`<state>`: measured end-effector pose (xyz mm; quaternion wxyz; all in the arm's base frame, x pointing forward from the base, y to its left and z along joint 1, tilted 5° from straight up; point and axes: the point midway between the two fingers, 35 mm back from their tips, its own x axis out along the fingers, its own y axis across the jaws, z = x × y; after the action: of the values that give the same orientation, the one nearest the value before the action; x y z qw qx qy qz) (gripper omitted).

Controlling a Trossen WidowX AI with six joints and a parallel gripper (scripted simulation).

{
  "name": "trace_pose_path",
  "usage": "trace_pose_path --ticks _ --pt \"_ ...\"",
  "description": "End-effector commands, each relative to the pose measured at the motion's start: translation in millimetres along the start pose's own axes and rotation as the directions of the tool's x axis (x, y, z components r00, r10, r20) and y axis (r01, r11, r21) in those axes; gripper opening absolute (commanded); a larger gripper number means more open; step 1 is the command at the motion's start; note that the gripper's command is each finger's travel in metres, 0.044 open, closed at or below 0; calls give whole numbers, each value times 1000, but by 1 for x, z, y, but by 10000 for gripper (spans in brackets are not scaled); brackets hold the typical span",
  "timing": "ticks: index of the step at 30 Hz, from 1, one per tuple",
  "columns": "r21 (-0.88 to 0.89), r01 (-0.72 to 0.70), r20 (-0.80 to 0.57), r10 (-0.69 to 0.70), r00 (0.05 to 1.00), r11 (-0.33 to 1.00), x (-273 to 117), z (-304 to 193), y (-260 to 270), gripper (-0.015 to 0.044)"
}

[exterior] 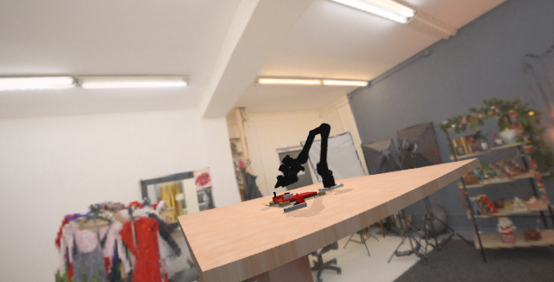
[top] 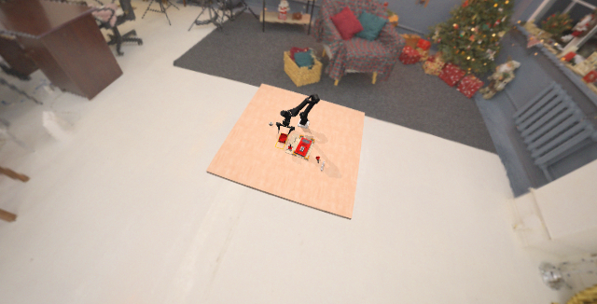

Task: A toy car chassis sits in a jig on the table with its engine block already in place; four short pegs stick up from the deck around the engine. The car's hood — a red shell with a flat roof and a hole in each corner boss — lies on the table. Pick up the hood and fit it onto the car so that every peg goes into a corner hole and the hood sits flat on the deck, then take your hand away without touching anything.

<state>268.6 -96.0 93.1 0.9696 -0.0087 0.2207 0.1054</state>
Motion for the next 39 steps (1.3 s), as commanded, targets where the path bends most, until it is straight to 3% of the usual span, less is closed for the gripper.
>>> trace_pose_path --ticks 1,39 --pt "9 -3 -4 3 1000 1000 2 -5 1 440" --pt "2 0 2 0 1000 1000 17 -31 2 440"
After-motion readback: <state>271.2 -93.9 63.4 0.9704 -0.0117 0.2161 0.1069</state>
